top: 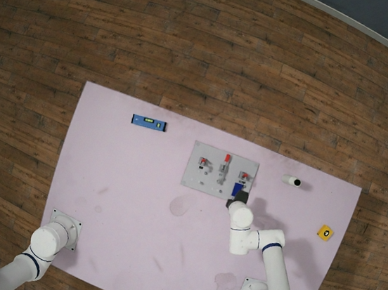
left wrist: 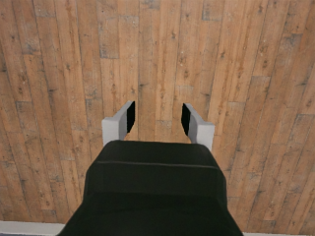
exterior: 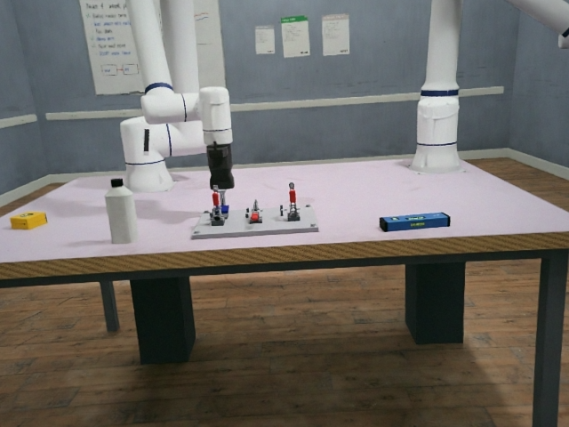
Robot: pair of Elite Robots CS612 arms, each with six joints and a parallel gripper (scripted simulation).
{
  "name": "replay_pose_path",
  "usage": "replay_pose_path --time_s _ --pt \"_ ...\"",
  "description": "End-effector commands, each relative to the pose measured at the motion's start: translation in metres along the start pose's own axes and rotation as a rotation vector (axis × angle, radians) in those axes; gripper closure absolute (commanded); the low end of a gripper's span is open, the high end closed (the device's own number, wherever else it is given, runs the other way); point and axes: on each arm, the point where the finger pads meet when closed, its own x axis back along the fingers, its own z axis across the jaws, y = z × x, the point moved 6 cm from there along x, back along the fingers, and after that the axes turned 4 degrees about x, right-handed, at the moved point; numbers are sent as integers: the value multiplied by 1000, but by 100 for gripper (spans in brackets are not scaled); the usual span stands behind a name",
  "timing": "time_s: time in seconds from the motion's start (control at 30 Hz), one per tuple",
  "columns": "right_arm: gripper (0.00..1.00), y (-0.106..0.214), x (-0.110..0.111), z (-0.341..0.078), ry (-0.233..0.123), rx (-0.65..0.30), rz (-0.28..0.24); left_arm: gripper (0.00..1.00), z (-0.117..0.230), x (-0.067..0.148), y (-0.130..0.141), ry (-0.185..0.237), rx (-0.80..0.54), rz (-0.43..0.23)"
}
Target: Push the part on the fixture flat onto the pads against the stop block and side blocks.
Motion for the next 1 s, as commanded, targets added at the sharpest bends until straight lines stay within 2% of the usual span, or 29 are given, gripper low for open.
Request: replay_pose_path --time_s 0.0,0.97 --pt "100 -1 1 0 -1 0 2 0 0 1 1 -1 0 -2" --pt "100 -5 1 0 -1 0 2 0 0 1 1 -1 0 -2"
